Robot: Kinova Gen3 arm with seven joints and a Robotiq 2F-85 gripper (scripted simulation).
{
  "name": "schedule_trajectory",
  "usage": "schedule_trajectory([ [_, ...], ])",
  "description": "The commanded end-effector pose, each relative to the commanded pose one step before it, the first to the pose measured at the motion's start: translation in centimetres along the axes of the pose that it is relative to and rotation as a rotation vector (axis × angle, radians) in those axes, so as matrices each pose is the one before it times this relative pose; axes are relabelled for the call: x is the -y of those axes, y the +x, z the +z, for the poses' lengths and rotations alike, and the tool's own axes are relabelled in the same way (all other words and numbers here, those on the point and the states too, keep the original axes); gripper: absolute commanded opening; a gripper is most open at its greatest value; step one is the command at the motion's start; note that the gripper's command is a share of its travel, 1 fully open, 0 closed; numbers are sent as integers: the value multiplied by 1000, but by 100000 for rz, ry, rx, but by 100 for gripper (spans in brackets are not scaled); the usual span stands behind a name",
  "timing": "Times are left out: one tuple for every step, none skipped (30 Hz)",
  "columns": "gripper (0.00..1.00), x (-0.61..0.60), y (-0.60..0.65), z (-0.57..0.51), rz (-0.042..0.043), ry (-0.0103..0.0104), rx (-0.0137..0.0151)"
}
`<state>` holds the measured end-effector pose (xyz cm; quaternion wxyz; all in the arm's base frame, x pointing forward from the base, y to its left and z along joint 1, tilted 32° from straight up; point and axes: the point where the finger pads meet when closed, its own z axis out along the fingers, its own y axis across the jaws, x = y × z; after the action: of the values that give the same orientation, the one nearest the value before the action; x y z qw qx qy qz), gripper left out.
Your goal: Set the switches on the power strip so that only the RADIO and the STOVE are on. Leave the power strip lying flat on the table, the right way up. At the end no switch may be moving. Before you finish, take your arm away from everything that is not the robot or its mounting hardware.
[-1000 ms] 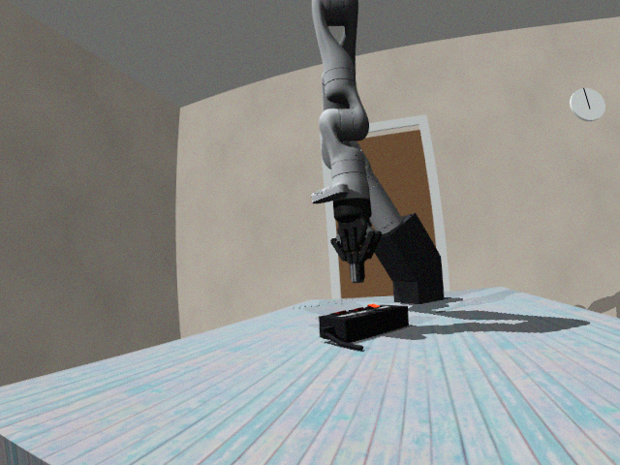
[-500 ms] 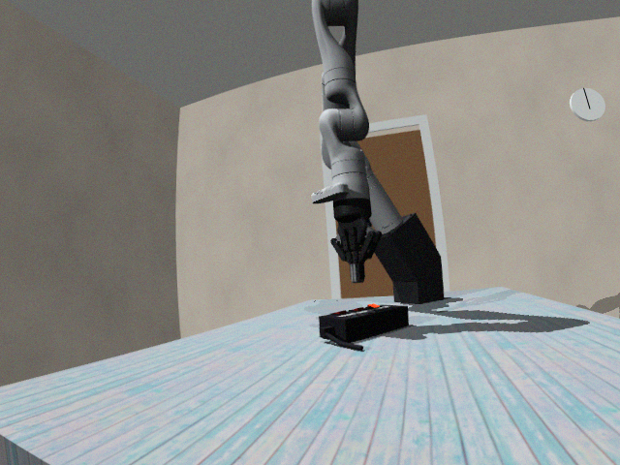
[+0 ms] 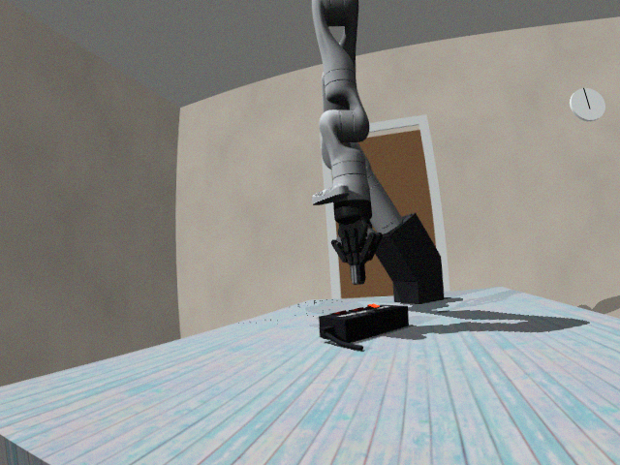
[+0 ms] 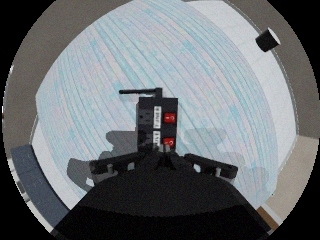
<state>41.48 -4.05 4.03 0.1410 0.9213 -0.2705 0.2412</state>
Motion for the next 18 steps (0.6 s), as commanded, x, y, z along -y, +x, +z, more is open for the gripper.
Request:
schedule_trajectory([
  [0, -117, 12, 242, 93, -279, 41],
  [0, 1, 1, 88, 0, 0, -1],
  [0, 0, 0, 94, 0, 0, 0],
  [0, 0, 0, 99, 0, 0, 1],
  [0, 0, 0, 105, 1, 1, 2],
  [0, 0, 0, 0, 0, 0, 0],
  [0, 0, 0, 0, 0, 0, 0],
  [0, 1, 1, 111, -1, 0, -2],
  [0, 1, 1, 116, 0, 0, -1],
  [0, 0, 0, 120, 0, 0, 0],
  [0, 0, 0, 124, 1, 1, 2],
  [0, 1, 1, 129, 0, 0, -1],
  [0, 1, 1, 132, 0, 0, -1],
  [0, 0, 0, 134, 0, 0, 1],
  [0, 0, 0, 136, 1, 1, 2],
  [0, 1, 2, 139, -1, -1, -2],
  [0, 1, 1, 139, 0, 0, 0],
  [0, 0, 0, 139, 1, 0, 1],
])
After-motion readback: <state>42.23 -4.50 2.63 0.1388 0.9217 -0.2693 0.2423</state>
